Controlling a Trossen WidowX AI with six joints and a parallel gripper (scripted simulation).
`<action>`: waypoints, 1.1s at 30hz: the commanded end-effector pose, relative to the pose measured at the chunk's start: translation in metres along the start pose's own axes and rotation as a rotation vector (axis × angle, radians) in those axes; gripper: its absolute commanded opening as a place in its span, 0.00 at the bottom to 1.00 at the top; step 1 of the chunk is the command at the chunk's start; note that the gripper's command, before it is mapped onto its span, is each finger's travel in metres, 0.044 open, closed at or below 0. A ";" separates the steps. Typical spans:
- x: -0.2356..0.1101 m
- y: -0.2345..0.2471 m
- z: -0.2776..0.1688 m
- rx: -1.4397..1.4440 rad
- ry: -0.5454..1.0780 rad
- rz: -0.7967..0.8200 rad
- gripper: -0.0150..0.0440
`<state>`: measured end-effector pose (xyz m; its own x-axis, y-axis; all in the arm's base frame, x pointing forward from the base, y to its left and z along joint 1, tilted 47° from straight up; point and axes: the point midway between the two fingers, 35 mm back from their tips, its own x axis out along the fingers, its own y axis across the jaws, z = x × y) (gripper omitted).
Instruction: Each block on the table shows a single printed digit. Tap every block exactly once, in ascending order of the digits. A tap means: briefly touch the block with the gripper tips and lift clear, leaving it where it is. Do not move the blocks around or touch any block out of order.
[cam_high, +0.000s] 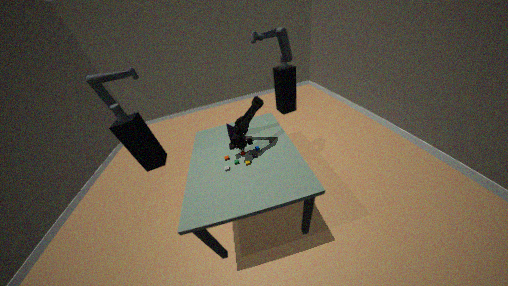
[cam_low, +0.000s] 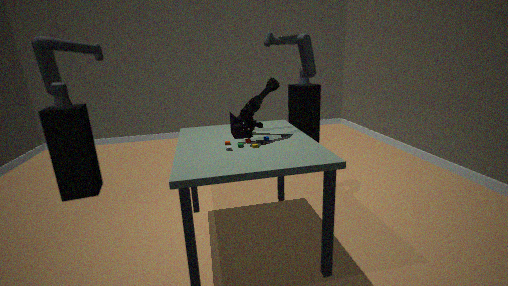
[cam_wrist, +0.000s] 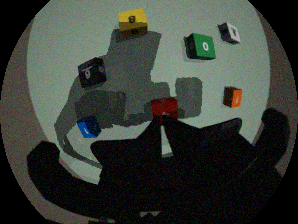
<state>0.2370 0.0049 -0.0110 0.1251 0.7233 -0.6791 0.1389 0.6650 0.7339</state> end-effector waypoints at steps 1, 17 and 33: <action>-0.021 0.000 0.001 -0.007 -0.005 -0.005 0.29; -0.102 -0.001 0.000 -0.006 -0.004 -0.008 0.29; -0.102 0.090 0.064 -0.008 -0.006 -0.004 0.29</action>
<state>0.2951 -0.0271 0.1173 0.1337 0.7123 -0.6890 0.1160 0.6793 0.7247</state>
